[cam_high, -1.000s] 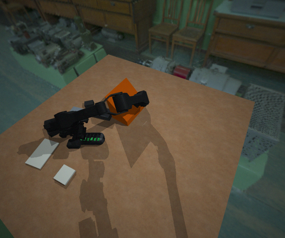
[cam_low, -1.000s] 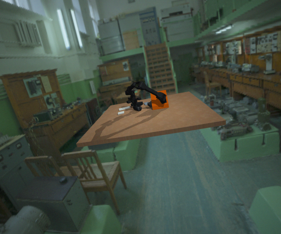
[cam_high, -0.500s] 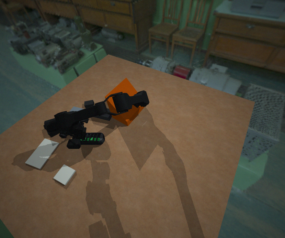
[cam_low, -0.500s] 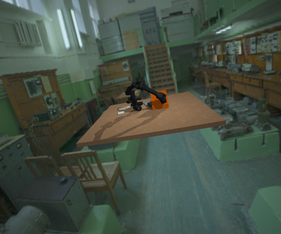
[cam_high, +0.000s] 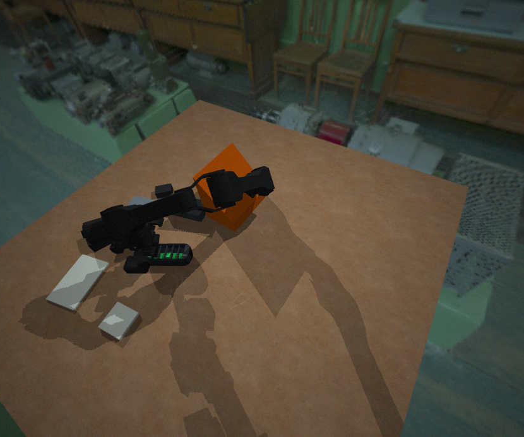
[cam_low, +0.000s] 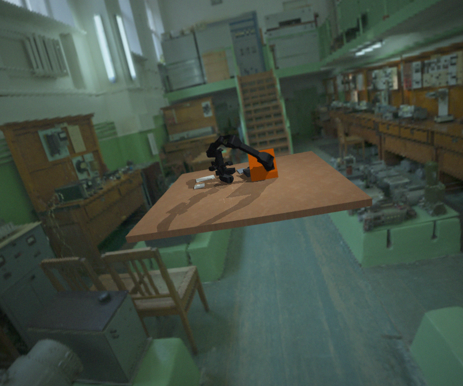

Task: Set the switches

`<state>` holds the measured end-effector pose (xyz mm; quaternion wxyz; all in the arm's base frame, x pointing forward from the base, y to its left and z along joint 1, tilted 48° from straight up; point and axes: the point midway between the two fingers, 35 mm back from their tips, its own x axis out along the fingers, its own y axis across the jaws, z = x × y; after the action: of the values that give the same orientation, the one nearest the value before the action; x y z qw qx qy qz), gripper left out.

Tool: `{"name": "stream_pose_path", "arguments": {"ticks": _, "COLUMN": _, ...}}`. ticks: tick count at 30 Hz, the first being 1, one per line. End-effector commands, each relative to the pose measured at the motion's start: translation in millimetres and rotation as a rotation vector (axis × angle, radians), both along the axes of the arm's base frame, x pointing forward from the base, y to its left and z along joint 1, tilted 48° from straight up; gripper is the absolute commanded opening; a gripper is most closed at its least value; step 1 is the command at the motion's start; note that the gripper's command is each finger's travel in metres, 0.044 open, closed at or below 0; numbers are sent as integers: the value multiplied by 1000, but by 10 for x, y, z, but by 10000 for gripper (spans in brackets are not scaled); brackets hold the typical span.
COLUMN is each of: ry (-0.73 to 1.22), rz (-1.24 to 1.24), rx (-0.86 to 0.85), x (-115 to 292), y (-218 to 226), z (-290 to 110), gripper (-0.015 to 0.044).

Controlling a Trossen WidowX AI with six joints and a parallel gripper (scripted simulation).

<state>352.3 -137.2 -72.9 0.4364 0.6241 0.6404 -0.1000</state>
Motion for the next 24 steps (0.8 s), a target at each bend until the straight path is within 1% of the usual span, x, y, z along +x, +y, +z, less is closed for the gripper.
{"name": "stream_pose_path", "arguments": {"ticks": 1, "ry": -1, "rz": 0, "rx": -3, "x": -29, "y": -165, "z": 142, "gripper": 0}}
{"name": "stream_pose_path", "arguments": {"ticks": 3, "ry": 3, "rz": 0, "rx": 0, "x": -74, "y": -303, "z": 281, "gripper": 0}}
{"name": "stream_pose_path", "arguments": {"ticks": 8, "ry": 4, "rz": 0, "rx": 0, "x": -80, "y": -320, "z": 298, "gripper": 0}}
{"name": "stream_pose_path", "arguments": {"ticks": 14, "ry": 3, "rz": 0, "rx": -1, "x": -1, "y": -449, "z": 180, "gripper": 0}}
{"name": "stream_pose_path", "arguments": {"ticks": 24, "ry": 2, "rz": 0, "rx": -1, "x": 26, "y": -363, "z": 94, "gripper": 0}}
